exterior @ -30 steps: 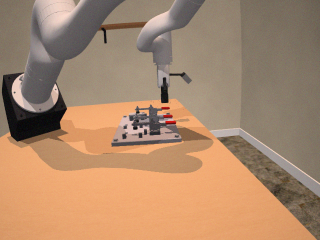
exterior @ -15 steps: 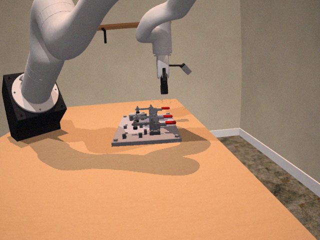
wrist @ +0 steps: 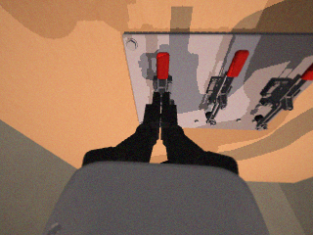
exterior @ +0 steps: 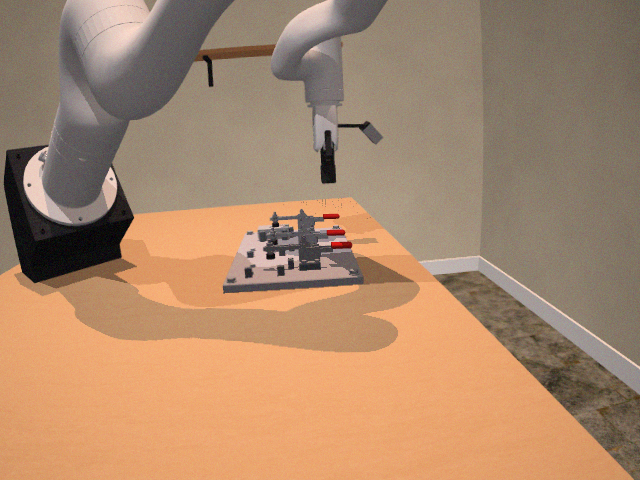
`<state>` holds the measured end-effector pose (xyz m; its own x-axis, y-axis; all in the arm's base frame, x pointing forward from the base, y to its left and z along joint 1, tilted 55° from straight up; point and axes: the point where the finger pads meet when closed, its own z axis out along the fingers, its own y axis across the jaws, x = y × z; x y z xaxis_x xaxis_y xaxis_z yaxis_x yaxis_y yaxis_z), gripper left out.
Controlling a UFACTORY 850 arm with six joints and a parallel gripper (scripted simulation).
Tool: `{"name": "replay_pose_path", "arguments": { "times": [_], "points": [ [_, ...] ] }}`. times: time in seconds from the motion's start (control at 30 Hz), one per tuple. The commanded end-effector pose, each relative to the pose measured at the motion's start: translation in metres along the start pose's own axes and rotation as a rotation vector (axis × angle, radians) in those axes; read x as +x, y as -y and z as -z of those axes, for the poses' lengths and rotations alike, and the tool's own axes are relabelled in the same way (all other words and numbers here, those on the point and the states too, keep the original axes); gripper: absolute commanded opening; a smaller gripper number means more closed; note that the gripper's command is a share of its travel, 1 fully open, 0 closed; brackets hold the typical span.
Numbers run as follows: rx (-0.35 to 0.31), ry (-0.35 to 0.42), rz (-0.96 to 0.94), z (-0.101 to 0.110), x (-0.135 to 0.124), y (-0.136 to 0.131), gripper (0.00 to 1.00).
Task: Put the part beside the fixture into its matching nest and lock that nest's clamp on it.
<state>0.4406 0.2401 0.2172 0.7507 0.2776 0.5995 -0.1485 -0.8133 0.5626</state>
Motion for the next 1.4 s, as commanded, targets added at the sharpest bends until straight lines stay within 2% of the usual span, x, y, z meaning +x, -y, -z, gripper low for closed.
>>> {"name": "replay_pose_path", "arguments": {
  "times": [0.0, 1.27, 1.3, 1.37],
  "points": [
    [0.001, -0.001, -0.001, 0.0005, 0.0004, 0.0003, 0.0],
    [0.001, -0.001, -0.001, 0.0005, 0.0004, 0.0003, 0.0],
    [0.001, -0.001, -0.001, 0.0005, 0.0004, 0.0003, 1.0],
    [0.001, -0.001, -0.001, 0.0005, 0.0004, 0.0003, 1.0]
  ]
}}
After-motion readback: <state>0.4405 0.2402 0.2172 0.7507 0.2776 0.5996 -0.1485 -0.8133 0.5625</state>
